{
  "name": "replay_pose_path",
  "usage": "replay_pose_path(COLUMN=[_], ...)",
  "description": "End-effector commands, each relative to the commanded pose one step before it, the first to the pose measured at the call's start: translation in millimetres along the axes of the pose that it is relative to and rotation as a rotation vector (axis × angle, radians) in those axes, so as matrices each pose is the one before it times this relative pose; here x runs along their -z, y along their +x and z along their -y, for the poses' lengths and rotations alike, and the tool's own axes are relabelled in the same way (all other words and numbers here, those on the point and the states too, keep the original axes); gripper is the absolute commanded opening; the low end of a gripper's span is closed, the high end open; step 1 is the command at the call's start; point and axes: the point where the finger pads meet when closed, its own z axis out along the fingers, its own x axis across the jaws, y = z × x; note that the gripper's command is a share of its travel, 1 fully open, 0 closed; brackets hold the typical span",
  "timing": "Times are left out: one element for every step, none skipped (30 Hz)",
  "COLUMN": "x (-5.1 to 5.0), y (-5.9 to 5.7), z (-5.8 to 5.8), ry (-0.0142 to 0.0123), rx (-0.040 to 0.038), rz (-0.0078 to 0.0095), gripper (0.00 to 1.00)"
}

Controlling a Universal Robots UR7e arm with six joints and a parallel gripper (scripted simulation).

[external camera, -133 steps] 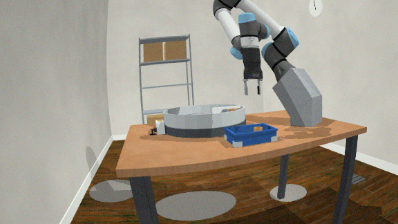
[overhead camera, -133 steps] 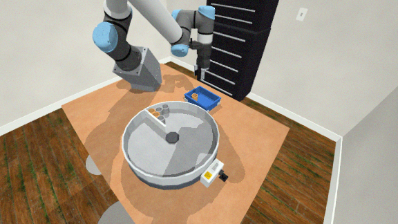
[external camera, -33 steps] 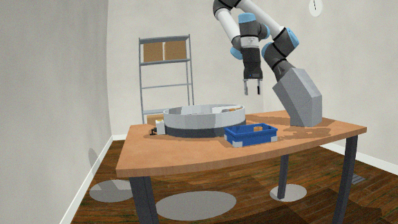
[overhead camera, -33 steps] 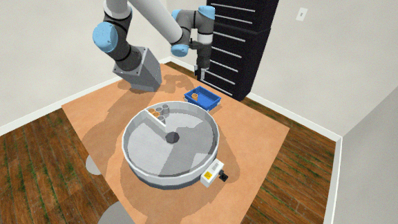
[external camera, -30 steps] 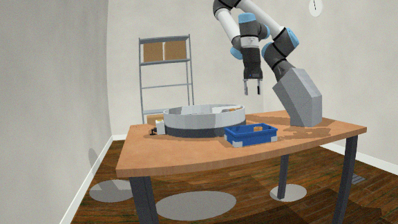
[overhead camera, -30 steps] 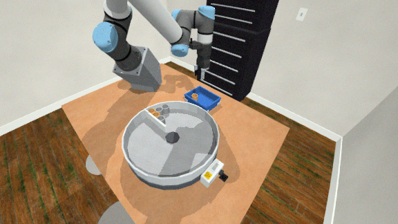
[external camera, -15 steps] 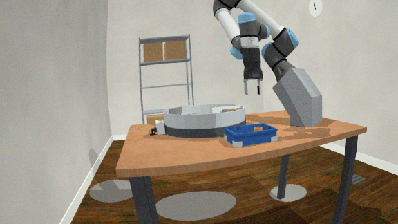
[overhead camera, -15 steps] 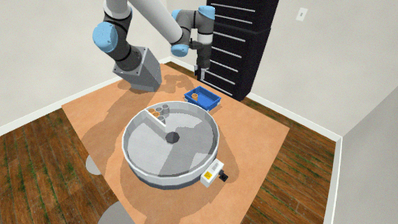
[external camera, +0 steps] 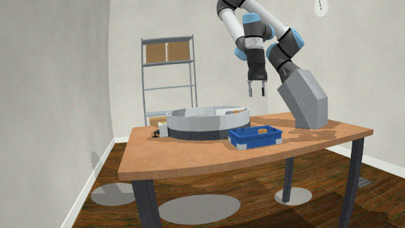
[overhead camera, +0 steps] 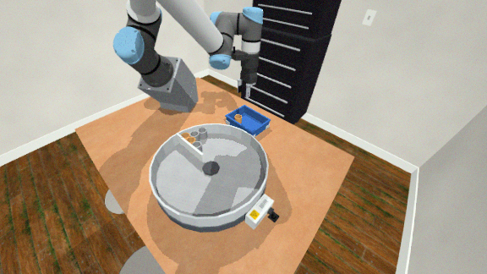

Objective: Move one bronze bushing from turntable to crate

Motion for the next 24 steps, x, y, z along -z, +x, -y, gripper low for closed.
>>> replay_pose_path(x=[1.75, 0.68, 0.68, 0.68, 0.00, 0.00, 0.00, 0.00, 0.00, 0.00, 0.00, 0.00, 0.00, 0.00, 0.00, 0.00, -2.72, 0.68, 0.68, 0.68, 0.68, 0.00, 0.00, 0.00], y=[-0.75, -0.18, -0.14, -0.11, 0.00, 0.00, 0.00, 0.00, 0.00, 0.00, 0.00, 0.00, 0.00, 0.00, 0.00, 0.00, -0.40, -0.78, -0.78, -0.77, -0.76, 0.00, 0.00, 0.00], z=[-1.70, -0.77, -0.78, -0.78, 0.00, 0.00, 0.00, 0.00, 0.00, 0.00, 0.00, 0.00, 0.00, 0.00, 0.00, 0.00, 3.68, -0.10, -0.14, -0.17, -0.21, 0.00, 0.00, 0.00], ry=[-0.00081, 0.00005, 0.00005, 0.00005, 0.00000, 0.00000, 0.00000, 0.00000, 0.00000, 0.00000, 0.00000, 0.00000, 0.00000, 0.00000, 0.00000, 0.00000, -0.00021, 0.00005, 0.00005, 0.00005, 0.00005, 0.00000, 0.00000, 0.00000], rx=[-0.09364, -0.04666, -0.04666, -0.04666, 0.00000, 0.00000, 0.00000, 0.00000, 0.00000, 0.00000, 0.00000, 0.00000, 0.00000, 0.00000, 0.00000, 0.00000, 0.18662, -0.04666, -0.04666, -0.04666, -0.04666, 0.00000, 0.00000, 0.00000], rz=[0.00081, -0.00001, -0.00001, -0.00001, 0.00000, 0.00000, 0.00000, 0.00000, 0.00000, 0.00000, 0.00000, 0.00000, 0.00000, 0.00000, 0.00000, 0.00000, 0.00002, -0.00001, -0.00001, -0.00001, -0.00001, 0.00000, 0.00000, 0.00000], gripper=[1.00, 1.00, 1.00, 1.00, 1.00, 1.00, 1.00, 1.00, 1.00, 1.00, 1.00, 1.00, 1.00, 1.00, 1.00, 1.00, 1.00, 1.00, 1.00, 1.00, 1.00, 1.00, 1.00, 1.00])
